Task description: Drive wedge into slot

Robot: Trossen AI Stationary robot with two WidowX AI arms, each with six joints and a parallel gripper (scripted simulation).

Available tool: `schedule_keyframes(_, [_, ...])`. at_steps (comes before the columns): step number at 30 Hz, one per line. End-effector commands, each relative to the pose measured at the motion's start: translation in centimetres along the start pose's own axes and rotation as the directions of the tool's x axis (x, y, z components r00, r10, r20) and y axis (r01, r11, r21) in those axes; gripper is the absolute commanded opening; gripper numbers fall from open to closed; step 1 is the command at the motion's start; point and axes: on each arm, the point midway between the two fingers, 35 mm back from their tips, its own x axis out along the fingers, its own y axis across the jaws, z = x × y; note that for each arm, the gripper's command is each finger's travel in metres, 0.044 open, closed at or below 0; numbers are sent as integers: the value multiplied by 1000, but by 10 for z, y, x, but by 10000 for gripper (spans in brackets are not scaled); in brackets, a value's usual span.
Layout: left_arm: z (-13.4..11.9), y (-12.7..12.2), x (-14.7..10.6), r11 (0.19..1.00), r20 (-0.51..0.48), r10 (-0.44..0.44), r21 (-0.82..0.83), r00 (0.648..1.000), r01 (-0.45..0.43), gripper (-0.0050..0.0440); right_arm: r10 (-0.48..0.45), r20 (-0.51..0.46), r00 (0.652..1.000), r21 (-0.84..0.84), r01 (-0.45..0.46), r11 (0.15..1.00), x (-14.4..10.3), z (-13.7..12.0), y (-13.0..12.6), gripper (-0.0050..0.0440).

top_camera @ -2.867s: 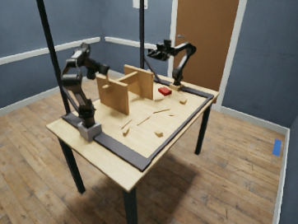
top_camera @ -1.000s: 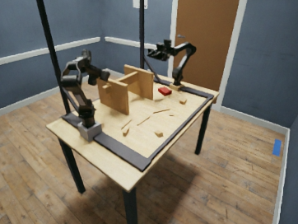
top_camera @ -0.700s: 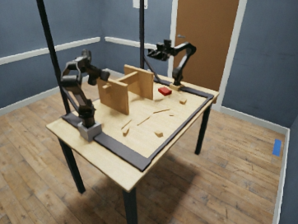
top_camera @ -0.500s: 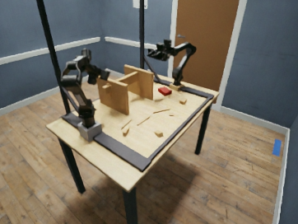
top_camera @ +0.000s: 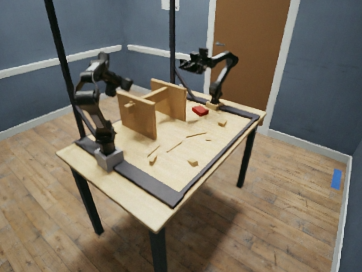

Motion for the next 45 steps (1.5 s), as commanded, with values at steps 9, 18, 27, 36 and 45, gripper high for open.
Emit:
schedule_keyframes(9, [6, 0, -2, 1000, 17, 0, 2, 1000, 0, 177, 0, 0, 1000, 1, 0, 1000, -28, -37, -1, 89])
schedule_keyframes(18, [6, 0, -2, 1000, 17, 0, 2, 1000, 0, 177, 6, 11, 1000, -7, -6, 1000, -25, -31, 0, 89])
schedule_keyframes(27, [6, 0, -2, 1000, 17, 0, 2, 1000, 0, 177, 5, 11, 1000, -6, -5, 1000, -26, -32, 0, 89])
schedule_keyframes(36, [6, 0, -2, 1000, 17, 0, 2, 1000, 0, 177, 5, 10, 1000, -5, -5, 1000, -26, -33, 0, 89])
schedule_keyframes(45, [6, 0, -2, 1000, 17, 0, 2, 1000, 0, 177, 5, 10, 1000, -5, -5, 1000, -26, -33, 0, 89])
